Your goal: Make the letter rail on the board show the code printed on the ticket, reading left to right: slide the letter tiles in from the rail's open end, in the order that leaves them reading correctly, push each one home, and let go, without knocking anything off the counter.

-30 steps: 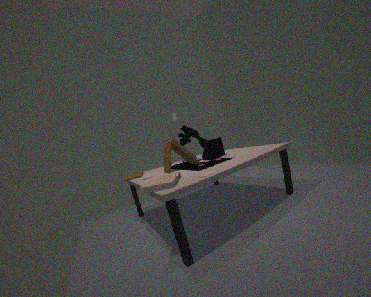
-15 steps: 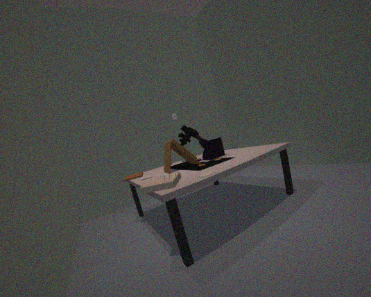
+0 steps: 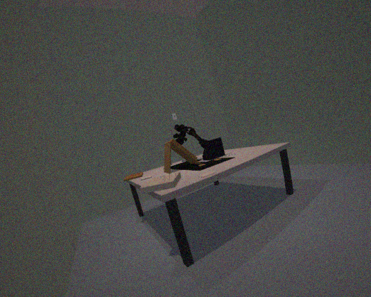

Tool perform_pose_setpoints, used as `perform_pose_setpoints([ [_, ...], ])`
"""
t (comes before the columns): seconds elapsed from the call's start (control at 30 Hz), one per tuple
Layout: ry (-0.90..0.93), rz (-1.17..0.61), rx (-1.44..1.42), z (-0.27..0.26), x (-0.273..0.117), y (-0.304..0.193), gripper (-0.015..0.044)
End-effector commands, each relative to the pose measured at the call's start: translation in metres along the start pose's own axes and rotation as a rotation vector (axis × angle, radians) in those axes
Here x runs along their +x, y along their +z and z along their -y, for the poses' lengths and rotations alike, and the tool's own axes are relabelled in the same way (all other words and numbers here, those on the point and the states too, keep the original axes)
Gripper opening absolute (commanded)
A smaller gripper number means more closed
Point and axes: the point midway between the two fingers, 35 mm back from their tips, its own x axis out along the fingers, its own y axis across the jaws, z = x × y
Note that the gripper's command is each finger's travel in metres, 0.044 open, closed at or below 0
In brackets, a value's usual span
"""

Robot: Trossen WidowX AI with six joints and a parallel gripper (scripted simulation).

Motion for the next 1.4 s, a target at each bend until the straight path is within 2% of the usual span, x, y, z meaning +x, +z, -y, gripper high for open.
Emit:
perform_pose_setpoints([
  [0.0,-0.018,-0.292,0.028,0.021,0.002,0.003,0.0],
  [0.13,-0.045,-0.401,0.042,0.033,0.0,0.003,0.0],
  [1.37,-0.045,-0.4,0.043,0.033,0.012,0.007,0.0],
])
